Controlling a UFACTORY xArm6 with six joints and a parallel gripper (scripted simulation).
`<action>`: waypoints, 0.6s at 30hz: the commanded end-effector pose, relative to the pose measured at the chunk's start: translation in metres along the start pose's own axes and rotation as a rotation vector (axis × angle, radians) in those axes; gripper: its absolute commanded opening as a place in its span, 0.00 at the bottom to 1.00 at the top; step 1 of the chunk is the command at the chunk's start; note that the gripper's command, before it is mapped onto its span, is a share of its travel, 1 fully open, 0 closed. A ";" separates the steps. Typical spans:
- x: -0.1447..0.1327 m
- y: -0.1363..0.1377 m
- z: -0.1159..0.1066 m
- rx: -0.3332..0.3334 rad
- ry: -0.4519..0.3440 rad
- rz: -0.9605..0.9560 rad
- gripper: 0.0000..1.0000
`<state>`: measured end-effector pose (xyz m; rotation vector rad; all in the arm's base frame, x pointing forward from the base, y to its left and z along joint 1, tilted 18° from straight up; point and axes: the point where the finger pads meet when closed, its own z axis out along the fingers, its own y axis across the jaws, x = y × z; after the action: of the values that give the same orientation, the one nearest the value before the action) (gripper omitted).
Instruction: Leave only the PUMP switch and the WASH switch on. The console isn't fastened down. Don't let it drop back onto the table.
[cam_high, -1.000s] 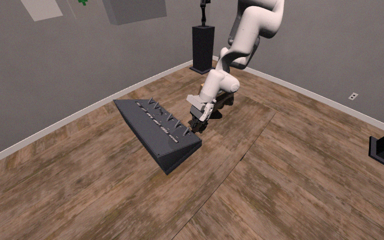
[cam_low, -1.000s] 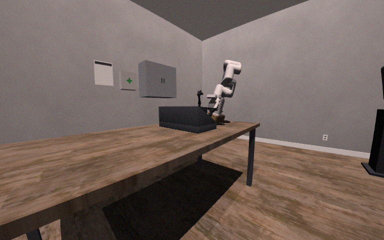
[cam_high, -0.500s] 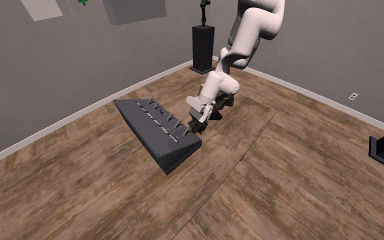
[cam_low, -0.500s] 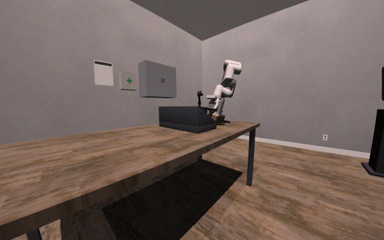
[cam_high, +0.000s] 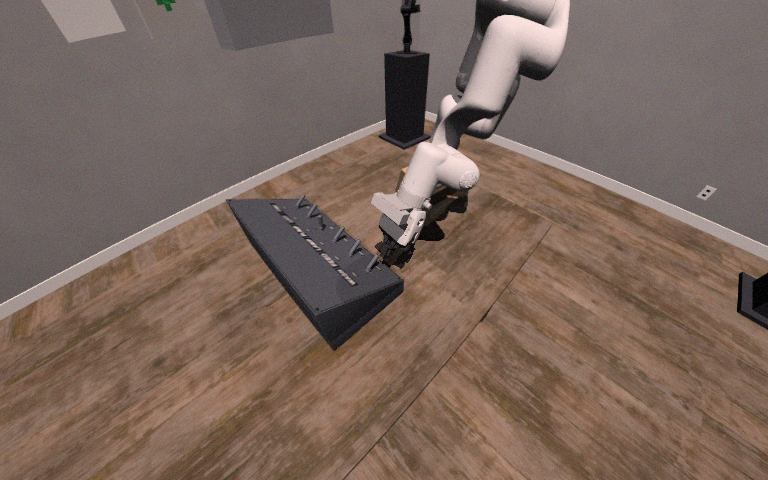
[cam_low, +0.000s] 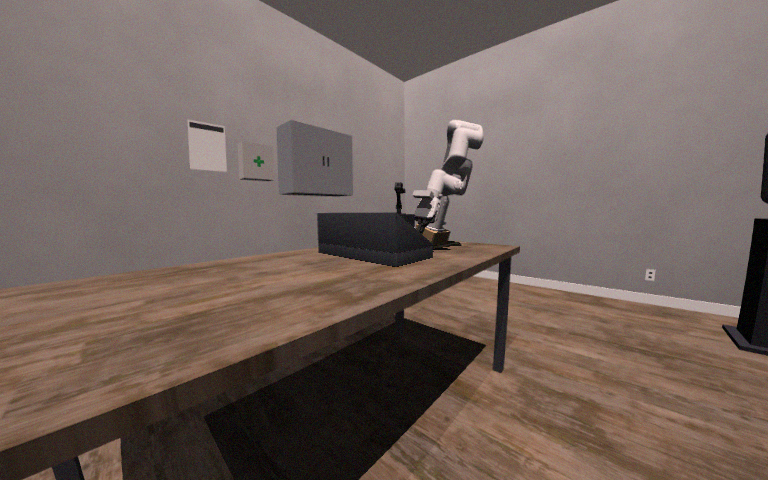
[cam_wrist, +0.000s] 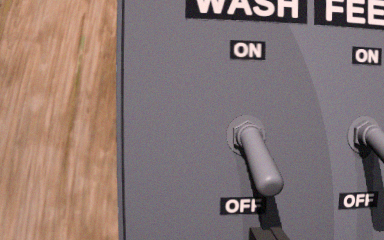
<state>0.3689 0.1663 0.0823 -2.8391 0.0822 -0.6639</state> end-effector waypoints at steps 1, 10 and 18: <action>0.001 -0.001 0.000 0.098 0.074 -0.001 0.00; 0.003 -0.002 0.000 0.098 0.075 -0.001 0.00; 0.003 -0.002 0.000 0.098 0.075 -0.001 0.00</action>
<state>0.3710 0.1680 0.0837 -2.8291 0.0778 -0.6579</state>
